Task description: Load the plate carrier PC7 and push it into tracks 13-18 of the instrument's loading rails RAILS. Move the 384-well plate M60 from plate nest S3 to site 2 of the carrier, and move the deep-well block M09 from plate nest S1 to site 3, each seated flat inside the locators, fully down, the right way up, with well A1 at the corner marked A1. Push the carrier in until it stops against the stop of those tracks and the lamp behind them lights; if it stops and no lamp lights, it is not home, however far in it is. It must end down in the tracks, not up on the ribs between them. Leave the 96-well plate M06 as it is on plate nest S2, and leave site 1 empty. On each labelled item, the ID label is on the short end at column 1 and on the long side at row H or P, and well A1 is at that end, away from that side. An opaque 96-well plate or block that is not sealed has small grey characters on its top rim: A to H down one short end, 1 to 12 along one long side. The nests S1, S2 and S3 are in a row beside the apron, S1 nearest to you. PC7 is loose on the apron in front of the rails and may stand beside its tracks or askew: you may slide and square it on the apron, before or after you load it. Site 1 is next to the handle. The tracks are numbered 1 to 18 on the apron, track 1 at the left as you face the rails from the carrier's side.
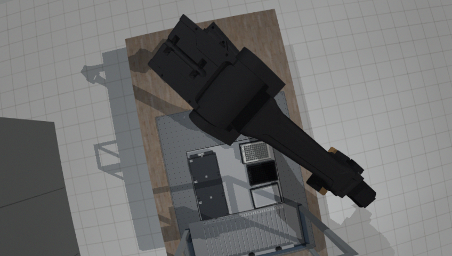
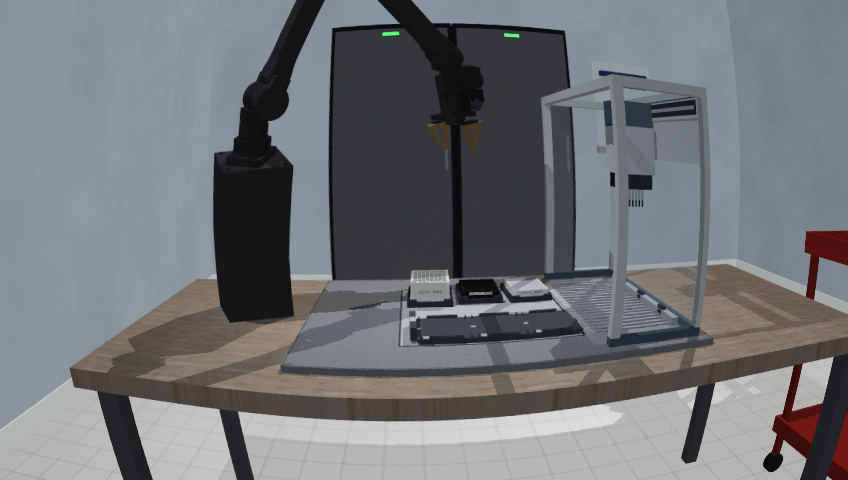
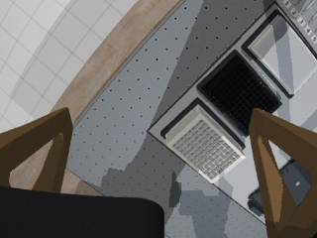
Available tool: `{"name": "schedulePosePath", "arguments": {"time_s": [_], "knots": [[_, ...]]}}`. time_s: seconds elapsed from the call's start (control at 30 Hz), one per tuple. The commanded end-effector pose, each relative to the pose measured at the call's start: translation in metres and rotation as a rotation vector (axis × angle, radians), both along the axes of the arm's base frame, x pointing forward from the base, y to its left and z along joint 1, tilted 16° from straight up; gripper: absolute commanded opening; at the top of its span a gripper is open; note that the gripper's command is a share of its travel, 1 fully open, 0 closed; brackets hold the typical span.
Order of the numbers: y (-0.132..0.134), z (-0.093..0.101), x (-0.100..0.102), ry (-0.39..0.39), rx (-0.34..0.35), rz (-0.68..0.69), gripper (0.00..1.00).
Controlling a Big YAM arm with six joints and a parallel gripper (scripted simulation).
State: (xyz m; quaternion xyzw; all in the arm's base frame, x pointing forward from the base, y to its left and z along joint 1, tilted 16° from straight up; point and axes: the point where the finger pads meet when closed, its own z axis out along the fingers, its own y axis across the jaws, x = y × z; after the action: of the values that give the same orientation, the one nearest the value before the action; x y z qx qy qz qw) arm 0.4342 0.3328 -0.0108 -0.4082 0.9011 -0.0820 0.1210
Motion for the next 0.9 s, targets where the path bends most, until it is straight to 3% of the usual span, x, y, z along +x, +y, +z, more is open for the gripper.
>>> {"name": "schedulePosePath", "arguments": {"time_s": [0.0,0.53,0.63,0.67,0.83,0.87], "knots": [[0.003,0.005,0.002,-0.009,0.008,0.002,1.00],[0.003,0.005,0.002,-0.009,0.008,0.002,1.00],[-0.020,0.010,0.015,-0.029,0.025,-0.121,1.00],[-0.023,0.017,0.022,-0.050,0.044,-0.128,1.00],[-0.040,0.017,0.033,-0.055,0.045,-0.106,1.00],[-0.043,0.020,0.039,-0.067,0.055,-0.161,1.00]]}}
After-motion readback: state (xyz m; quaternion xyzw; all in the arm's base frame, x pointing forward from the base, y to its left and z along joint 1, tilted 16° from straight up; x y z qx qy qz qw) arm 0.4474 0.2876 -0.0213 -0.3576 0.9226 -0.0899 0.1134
